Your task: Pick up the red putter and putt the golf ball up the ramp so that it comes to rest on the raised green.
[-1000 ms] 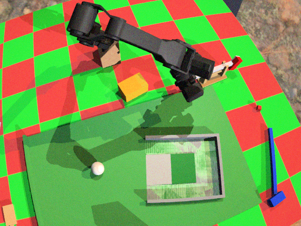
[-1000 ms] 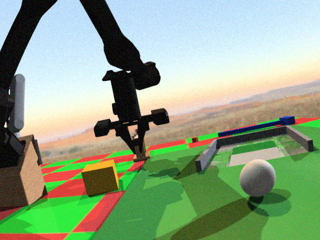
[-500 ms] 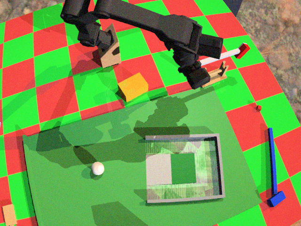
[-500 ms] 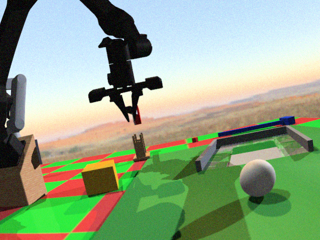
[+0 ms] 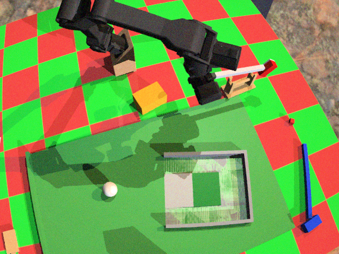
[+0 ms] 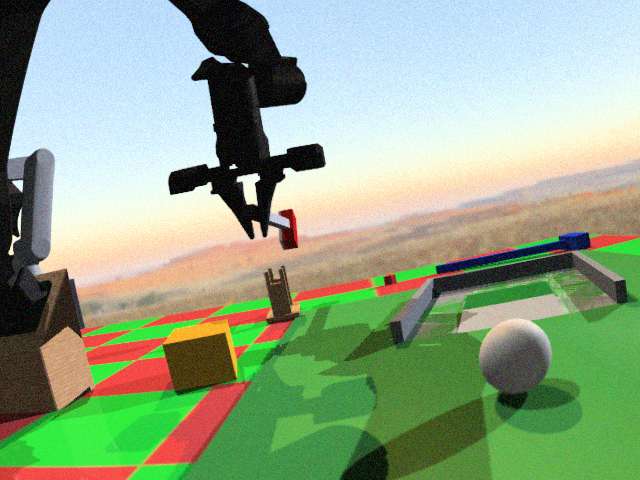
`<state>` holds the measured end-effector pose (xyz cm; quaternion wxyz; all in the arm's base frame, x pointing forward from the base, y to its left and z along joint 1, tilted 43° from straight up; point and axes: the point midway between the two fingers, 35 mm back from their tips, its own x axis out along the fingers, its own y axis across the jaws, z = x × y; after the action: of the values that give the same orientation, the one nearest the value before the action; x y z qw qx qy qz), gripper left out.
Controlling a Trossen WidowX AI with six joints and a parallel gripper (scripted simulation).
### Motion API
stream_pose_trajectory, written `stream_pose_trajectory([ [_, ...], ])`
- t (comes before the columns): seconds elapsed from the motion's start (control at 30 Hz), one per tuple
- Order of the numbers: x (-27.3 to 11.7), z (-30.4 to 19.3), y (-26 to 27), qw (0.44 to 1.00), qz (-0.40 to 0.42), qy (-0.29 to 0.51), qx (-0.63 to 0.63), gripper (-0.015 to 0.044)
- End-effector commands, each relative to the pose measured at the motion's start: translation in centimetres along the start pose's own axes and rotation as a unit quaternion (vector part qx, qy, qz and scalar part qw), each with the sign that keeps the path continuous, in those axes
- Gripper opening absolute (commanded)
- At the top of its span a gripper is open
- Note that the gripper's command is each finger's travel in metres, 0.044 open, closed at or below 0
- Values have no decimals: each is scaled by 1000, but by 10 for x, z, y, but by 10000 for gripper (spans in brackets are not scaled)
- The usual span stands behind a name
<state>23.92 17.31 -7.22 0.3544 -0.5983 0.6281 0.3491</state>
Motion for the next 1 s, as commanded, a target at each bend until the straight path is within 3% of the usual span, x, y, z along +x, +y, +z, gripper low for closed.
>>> stream_pose_trajectory([
  [0.0,-13,-19,-10,998,-9,-2,58,0],
  [0.47,-46,-105,-29,953,-29,12,302,0],
  [0.97,-69,-200,-23,839,-56,28,541,0],
])
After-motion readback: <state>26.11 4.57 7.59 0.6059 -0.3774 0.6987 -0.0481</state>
